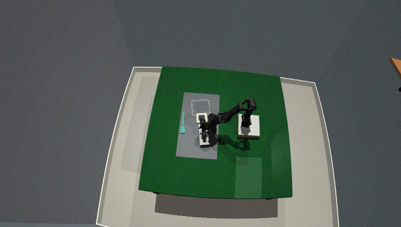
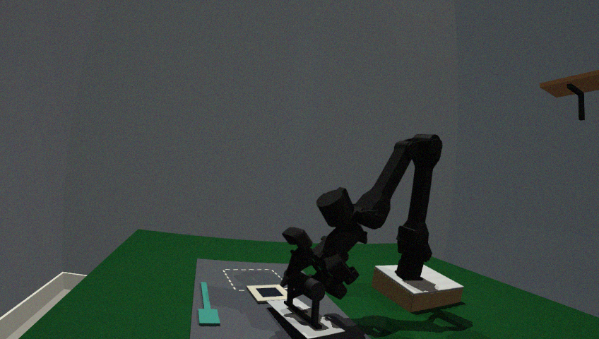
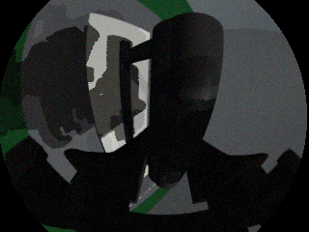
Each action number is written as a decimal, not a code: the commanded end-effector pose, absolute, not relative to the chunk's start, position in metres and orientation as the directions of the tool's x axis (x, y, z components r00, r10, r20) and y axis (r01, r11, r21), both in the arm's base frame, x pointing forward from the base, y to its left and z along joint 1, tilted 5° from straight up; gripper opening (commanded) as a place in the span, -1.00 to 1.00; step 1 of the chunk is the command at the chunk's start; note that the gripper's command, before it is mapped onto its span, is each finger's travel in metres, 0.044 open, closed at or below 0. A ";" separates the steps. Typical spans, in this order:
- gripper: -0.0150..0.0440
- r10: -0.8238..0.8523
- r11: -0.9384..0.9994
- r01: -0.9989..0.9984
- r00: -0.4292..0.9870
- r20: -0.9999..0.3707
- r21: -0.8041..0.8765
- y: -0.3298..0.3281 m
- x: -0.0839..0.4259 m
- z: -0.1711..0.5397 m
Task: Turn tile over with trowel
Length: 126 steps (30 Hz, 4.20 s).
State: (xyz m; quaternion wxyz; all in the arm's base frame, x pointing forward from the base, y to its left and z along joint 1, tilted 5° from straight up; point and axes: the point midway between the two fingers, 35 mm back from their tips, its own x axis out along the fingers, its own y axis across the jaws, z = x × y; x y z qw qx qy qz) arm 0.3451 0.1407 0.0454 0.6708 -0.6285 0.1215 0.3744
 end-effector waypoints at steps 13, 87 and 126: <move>-0.49 0.356 -0.069 -0.645 0.697 -0.623 -0.761 0.141 0.343 0.028; -0.49 0.289 -0.148 -0.618 0.720 -0.631 -0.772 0.074 0.366 0.066; -0.49 0.286 -0.152 -0.617 0.721 -0.632 -0.772 0.022 0.383 0.068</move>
